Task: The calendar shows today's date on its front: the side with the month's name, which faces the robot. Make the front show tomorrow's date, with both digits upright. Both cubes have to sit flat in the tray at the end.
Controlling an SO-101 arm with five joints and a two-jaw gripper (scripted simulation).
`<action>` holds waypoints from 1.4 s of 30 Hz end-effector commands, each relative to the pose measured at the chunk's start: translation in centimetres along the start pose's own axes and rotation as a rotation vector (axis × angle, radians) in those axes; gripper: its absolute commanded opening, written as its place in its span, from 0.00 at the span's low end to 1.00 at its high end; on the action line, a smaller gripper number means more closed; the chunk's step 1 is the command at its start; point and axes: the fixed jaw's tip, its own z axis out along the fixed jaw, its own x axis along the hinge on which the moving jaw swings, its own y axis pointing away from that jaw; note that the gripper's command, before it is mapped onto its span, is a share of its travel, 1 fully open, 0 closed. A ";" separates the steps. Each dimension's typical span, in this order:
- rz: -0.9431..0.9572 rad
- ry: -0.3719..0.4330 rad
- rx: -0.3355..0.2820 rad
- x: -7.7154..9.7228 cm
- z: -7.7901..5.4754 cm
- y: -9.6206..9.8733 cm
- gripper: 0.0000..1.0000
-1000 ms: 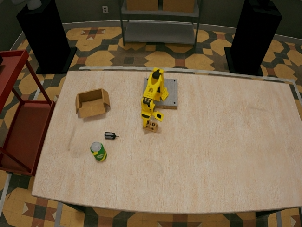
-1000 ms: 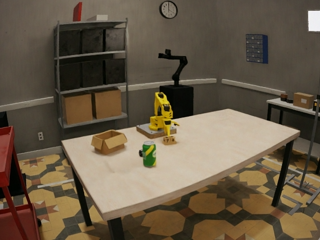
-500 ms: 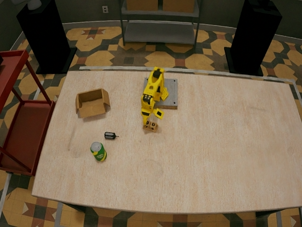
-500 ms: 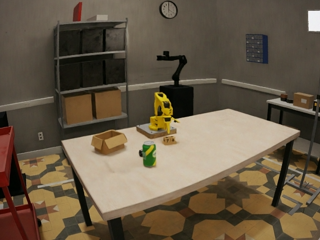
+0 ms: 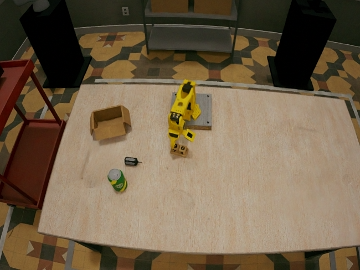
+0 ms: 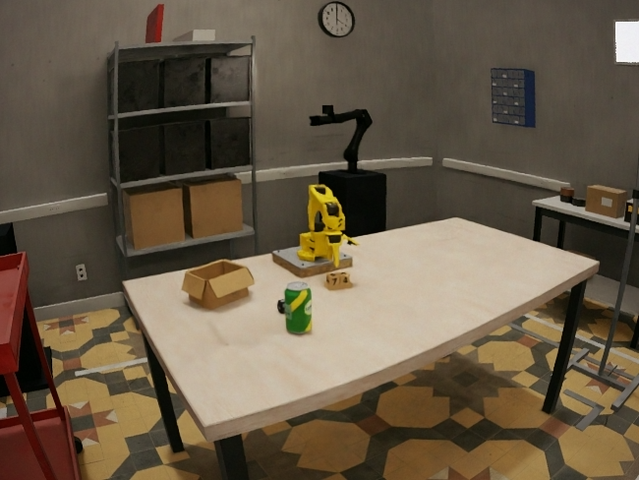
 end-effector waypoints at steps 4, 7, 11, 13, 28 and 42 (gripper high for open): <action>0.004 -0.001 0.017 0.0 -0.4 -0.1 0.36; 0.017 -0.001 0.018 0.0 -0.4 -0.1 0.36; 0.050 -0.001 0.020 -0.2 -0.6 0.0 0.36; 0.074 -0.002 0.022 -0.3 -0.7 0.0 0.36; 0.354 -0.008 0.040 -1.4 -1.7 0.8 0.36; 0.732 -0.029 0.060 -2.6 -3.0 1.9 0.36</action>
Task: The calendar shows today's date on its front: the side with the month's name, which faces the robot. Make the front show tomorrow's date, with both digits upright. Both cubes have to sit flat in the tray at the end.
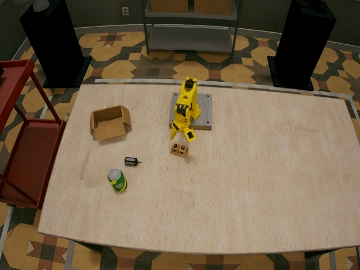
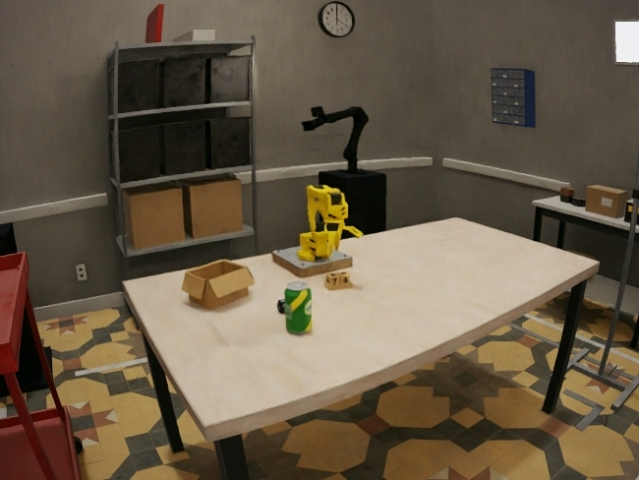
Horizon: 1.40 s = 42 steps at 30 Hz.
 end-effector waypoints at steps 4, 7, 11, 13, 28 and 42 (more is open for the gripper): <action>0.225 -0.010 0.004 -0.1 -0.7 1.2 0.36; 0.256 -0.012 0.005 -0.1 -0.8 1.3 0.36; 0.370 -0.019 0.008 -0.1 -1.1 1.8 0.36; 0.421 -0.023 0.009 -0.1 -1.3 2.0 0.36; 0.637 -0.040 0.011 -0.1 -1.9 2.7 0.36; 0.670 -0.050 0.013 -0.2 -1.9 2.8 0.36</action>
